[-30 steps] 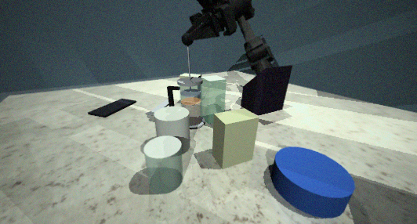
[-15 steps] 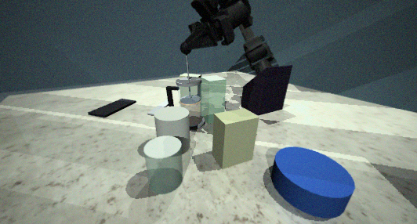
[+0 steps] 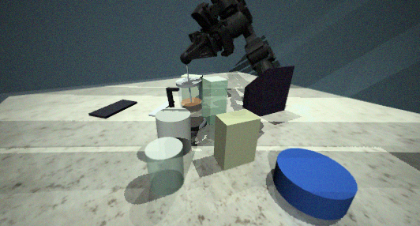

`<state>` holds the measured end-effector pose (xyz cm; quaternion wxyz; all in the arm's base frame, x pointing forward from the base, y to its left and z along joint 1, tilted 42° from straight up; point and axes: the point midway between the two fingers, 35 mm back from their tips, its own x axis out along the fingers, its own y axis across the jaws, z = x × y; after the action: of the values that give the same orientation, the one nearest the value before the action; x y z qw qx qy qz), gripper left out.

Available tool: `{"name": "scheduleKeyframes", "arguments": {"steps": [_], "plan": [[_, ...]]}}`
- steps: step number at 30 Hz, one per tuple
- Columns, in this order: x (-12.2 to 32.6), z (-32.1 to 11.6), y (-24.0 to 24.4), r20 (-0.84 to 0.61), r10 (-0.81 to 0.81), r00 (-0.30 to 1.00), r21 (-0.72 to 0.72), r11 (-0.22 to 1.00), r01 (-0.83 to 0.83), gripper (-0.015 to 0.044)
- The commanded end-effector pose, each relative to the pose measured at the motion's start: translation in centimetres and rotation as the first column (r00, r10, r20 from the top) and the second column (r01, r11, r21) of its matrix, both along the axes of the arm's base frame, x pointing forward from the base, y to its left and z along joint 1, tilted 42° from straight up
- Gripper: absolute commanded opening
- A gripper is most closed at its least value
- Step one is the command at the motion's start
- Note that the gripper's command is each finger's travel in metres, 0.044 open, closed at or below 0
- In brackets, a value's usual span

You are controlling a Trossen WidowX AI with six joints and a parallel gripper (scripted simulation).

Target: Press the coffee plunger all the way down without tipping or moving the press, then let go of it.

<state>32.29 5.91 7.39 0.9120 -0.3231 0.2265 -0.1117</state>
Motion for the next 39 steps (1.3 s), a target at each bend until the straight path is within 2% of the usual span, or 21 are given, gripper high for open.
{"name": "scheduleKeyframes", "arguments": {"steps": [1, 39], "plan": [[-0.5, -1.7, -1.4, -0.045, -0.015, 0.999, -0.027, 1.000, 0.013, 0.0124], [0.9, -2.5, -2.0, -0.038, -0.014, 0.999, -0.032, 0.999, 0.013, 0.0124]]}}
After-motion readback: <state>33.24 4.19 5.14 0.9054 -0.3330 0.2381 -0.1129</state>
